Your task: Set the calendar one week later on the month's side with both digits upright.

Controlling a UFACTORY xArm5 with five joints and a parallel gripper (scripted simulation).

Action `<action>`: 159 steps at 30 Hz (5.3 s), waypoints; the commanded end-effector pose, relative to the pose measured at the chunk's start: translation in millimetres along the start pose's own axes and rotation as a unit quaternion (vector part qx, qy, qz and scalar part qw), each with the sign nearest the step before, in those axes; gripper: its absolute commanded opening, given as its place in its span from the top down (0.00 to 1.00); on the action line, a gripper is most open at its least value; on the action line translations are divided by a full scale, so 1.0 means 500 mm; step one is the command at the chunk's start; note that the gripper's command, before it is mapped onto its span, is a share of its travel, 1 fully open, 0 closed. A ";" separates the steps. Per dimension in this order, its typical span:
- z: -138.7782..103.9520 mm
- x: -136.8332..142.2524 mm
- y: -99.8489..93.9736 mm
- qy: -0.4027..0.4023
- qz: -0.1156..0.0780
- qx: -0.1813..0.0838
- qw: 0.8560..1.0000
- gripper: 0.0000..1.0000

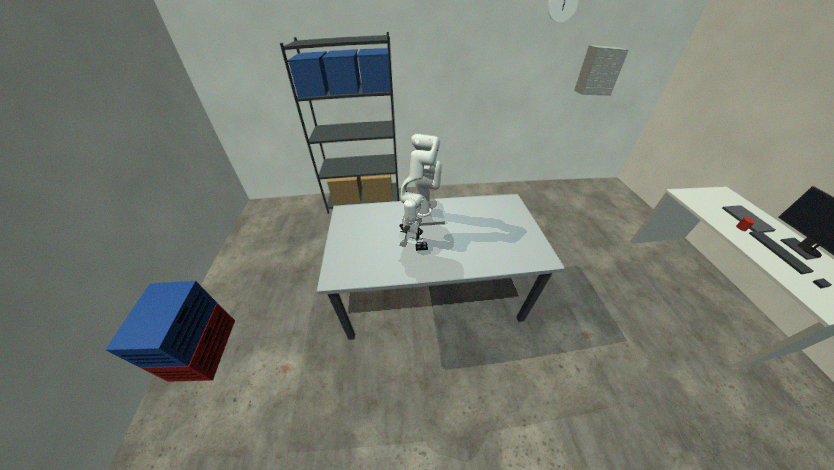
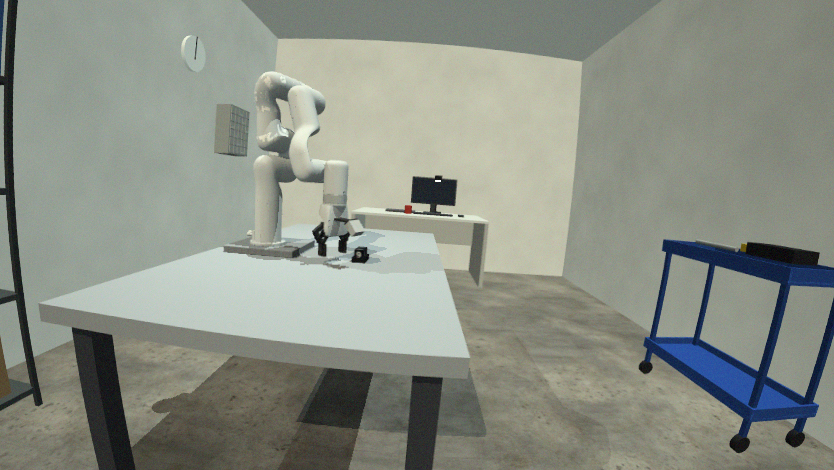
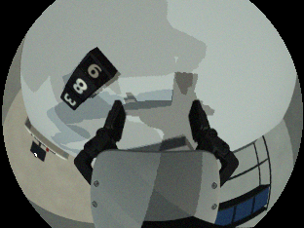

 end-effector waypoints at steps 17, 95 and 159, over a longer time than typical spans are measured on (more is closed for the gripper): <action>0.002 -0.001 -0.001 0.000 0.000 0.001 1.000 0.00; 0.051 -0.095 -0.152 -0.570 0.000 0.001 0.822 0.00; 0.076 -0.169 -0.170 -0.857 0.000 0.001 0.515 0.51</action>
Point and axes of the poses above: the point where the finger pads meet when closed, its own y axis out along the fingers, its own x axis across the jaws, z = x × y, the point moved 1 cm from there along -y, back along the fingers, and after that the axes turned 8 degrees about y, right-handed, at the moved point
